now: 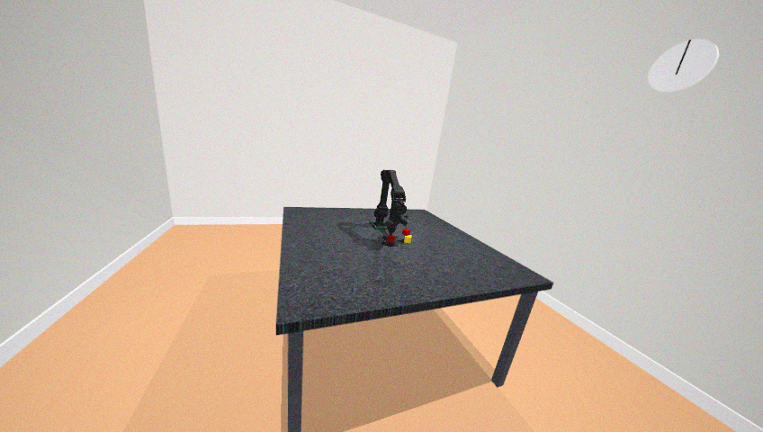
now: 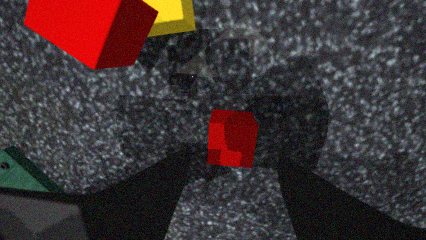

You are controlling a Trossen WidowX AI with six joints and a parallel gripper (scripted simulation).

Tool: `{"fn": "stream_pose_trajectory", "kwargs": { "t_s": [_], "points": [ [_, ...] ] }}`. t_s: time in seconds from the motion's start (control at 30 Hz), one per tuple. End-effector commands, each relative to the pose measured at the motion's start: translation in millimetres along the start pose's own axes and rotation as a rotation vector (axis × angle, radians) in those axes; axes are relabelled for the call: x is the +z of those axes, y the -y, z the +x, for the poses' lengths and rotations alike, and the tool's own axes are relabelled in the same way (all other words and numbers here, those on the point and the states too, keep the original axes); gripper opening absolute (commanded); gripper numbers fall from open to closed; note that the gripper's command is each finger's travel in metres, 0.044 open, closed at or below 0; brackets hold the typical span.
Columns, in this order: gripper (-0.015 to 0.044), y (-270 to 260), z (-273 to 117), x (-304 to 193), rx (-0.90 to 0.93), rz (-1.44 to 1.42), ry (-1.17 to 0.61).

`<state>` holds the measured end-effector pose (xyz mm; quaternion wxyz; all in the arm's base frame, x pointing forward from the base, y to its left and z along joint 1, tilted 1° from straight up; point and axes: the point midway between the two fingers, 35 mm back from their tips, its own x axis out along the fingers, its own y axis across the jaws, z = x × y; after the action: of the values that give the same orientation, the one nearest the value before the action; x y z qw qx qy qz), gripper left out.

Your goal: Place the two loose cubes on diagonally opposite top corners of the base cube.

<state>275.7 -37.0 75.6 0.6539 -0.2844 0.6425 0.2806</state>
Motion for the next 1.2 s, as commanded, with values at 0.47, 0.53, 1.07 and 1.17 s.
{"fn": "stream_pose_trajectory", "kwargs": {
  "t_s": [0.47, 0.53, 1.07, 1.17],
  "points": [
    [0.0265, -0.7, 30.0, -0.8, 0.004, -0.003, -0.004],
    [0.0265, -0.9, 32.9, -0.9, 0.004, -0.003, -0.004],
    [0.0105, 0.9, 23.6, 0.3, 0.004, -0.003, -0.004],
    [0.0105, 2.2, 14.4, 1.2, 0.004, -0.003, -0.004]
  ]
}}
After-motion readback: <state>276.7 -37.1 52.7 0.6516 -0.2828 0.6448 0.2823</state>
